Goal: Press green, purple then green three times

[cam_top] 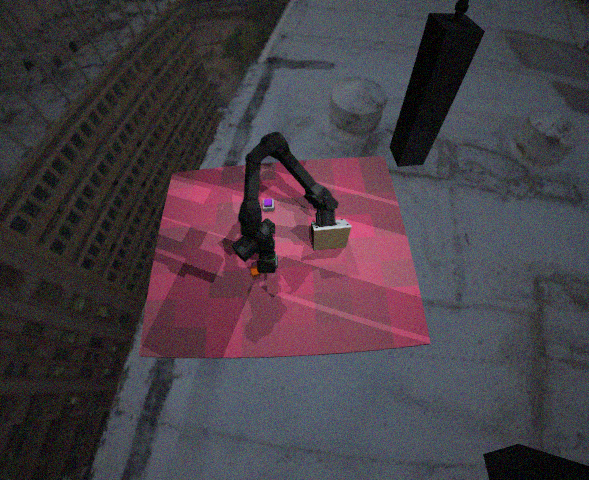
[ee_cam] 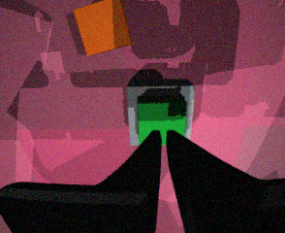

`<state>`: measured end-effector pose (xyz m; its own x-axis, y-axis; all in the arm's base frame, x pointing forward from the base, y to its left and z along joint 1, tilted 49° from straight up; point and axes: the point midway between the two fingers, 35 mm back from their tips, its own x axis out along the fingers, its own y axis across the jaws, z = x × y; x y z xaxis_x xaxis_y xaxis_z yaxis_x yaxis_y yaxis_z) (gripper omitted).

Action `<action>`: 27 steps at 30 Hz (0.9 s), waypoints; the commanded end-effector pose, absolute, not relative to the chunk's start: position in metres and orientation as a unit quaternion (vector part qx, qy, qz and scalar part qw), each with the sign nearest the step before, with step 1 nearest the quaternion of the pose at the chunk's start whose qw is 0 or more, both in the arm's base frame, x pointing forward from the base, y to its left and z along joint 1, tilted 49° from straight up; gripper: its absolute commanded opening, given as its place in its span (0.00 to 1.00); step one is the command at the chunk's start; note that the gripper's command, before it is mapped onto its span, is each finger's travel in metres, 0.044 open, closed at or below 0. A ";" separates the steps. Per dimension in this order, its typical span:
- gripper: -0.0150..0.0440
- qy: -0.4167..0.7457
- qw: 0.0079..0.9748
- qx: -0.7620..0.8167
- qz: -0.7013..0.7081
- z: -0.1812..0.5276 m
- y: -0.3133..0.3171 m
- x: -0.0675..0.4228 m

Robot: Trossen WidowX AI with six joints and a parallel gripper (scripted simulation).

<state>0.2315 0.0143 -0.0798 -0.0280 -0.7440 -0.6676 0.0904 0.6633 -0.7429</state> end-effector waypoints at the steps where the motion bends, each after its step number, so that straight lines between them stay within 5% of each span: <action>1: 0.29 0.642 0.647 -0.258 -0.321 -0.084 0.008 0.230; 27: 0.29 0.641 0.647 -0.259 -0.322 -0.098 -0.008 0.229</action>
<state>0.2299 -0.0070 -0.0976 -0.0294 -0.7460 -0.6653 0.0908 0.6609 -0.7450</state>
